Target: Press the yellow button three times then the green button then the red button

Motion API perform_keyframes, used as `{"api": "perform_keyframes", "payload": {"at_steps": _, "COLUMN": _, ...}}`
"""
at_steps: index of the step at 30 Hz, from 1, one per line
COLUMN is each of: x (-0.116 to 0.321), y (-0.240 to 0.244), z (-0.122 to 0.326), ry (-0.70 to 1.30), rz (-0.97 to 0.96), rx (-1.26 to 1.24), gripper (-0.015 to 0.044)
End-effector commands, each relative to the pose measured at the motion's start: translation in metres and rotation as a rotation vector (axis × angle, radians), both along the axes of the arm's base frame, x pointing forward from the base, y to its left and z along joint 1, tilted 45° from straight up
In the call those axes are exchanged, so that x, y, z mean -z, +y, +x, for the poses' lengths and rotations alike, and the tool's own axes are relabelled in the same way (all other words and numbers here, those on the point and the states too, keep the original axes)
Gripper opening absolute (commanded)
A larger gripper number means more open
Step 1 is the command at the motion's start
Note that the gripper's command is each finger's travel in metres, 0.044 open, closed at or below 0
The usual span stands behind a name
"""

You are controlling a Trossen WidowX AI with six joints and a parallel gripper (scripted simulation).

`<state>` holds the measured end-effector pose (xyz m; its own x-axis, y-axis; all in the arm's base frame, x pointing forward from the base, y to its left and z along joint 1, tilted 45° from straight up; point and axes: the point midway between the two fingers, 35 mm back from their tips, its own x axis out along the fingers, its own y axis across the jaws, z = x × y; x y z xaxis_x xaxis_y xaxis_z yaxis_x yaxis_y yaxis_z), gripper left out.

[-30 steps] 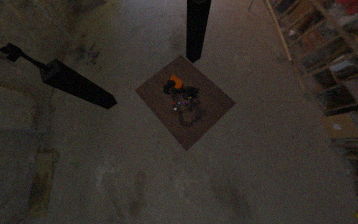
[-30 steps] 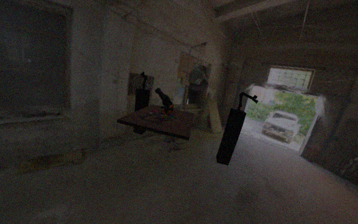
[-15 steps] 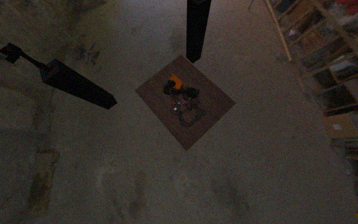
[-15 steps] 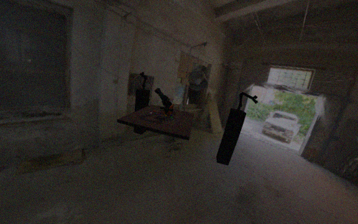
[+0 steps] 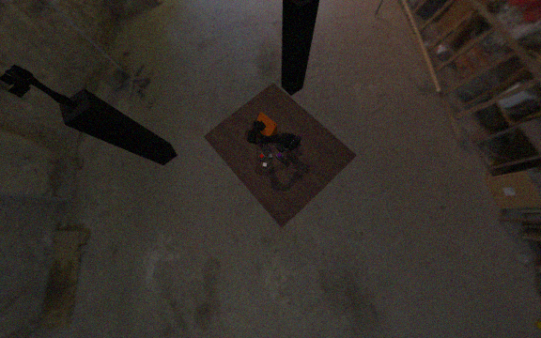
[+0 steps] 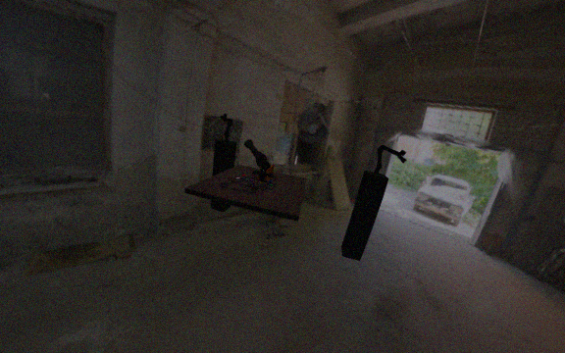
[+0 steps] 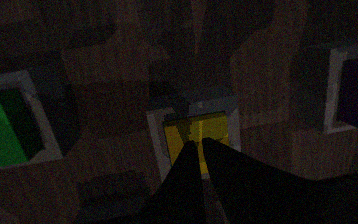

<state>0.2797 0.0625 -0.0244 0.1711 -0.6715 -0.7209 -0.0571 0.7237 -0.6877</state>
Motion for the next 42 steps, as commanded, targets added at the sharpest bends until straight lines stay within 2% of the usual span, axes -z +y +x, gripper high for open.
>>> {"api": "perform_keyframes", "payload": {"at_steps": 1, "x": 0.001, "y": -0.002, "z": -0.001, "ry": 0.007, "rz": -0.006, "rx": -0.005, "gripper": 0.002}}
{"api": "perform_keyframes", "payload": {"at_steps": 12, "x": 0.001, "y": -0.002, "z": -0.001, "ry": 0.007, "rz": -0.006, "rx": -0.005, "gripper": 0.002}}
{"api": "perform_keyframes", "payload": {"at_steps": 17, "x": -0.024, "y": 0.022, "z": -0.007, "ry": 0.007, "rz": -0.005, "rx": -0.005, "gripper": 0.002}}
{"api": "perform_keyframes", "payload": {"at_steps": 42, "x": -0.002, "y": 0.002, "z": -0.001, "ry": 0.007, "rz": -0.006, "rx": -0.005, "gripper": 0.002}}
